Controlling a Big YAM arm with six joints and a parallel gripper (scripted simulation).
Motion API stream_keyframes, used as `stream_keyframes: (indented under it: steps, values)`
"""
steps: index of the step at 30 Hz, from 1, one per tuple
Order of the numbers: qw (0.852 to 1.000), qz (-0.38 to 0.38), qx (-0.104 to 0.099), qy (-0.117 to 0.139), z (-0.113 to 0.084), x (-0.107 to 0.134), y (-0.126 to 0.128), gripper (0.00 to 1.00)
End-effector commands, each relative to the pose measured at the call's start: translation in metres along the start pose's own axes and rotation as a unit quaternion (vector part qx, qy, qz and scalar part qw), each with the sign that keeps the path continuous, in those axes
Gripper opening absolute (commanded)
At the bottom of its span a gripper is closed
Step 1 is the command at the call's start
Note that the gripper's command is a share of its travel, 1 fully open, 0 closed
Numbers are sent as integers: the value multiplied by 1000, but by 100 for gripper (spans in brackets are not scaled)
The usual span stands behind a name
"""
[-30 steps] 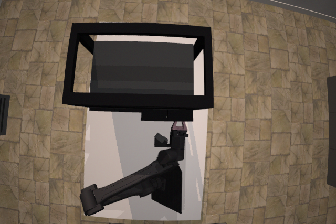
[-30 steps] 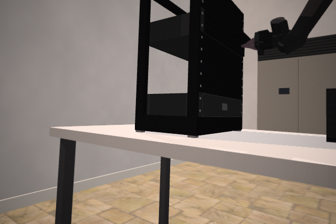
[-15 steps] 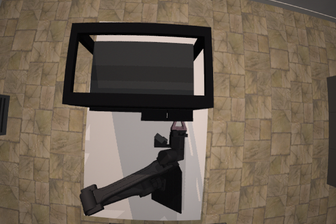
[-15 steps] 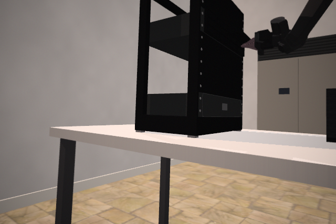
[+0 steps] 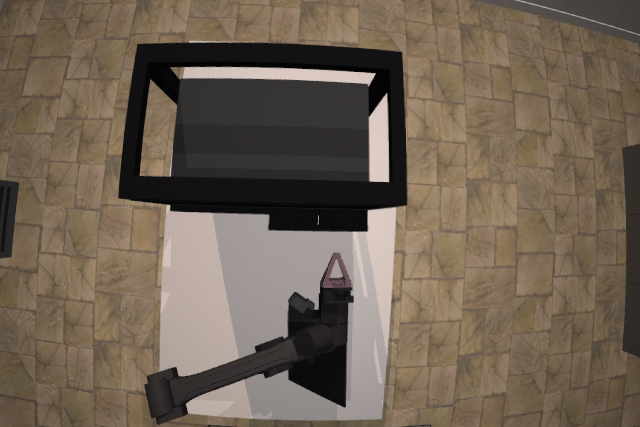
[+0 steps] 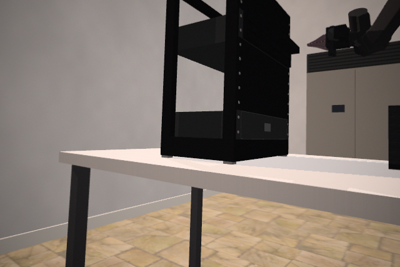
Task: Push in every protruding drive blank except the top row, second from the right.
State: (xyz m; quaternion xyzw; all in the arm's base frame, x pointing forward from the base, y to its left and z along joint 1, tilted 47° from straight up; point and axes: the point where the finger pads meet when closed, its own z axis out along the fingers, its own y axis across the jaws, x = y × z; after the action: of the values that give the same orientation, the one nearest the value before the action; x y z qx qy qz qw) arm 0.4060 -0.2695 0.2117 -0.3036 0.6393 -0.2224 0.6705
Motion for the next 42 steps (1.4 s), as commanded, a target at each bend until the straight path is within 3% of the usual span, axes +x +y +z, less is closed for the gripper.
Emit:
stream_keyframes:
  steps: [1,9,15,17,18,24,26,29,32,33,42]
  values:
    - [1000,4,-10,-1,-1,4,14,0]
    - [1000,0,-1,5,-28,18,2,0]
    - [1000,3,-4,4,-26,18,3,0]
    - [1000,2,-10,-2,-9,14,6,0]
    - [1000,-19,-1,-11,6,9,-18,0]
    - [1000,-7,-3,-10,52,9,-14,0]
    - [1000,-7,-3,-10,54,9,-14,0]
    - [1000,-18,13,-5,42,10,-29,0]
    - [1000,-19,13,-5,42,9,-30,0]
    - [1000,-11,4,-7,49,12,-19,0]
    - [1000,-11,3,-7,49,12,-19,0]
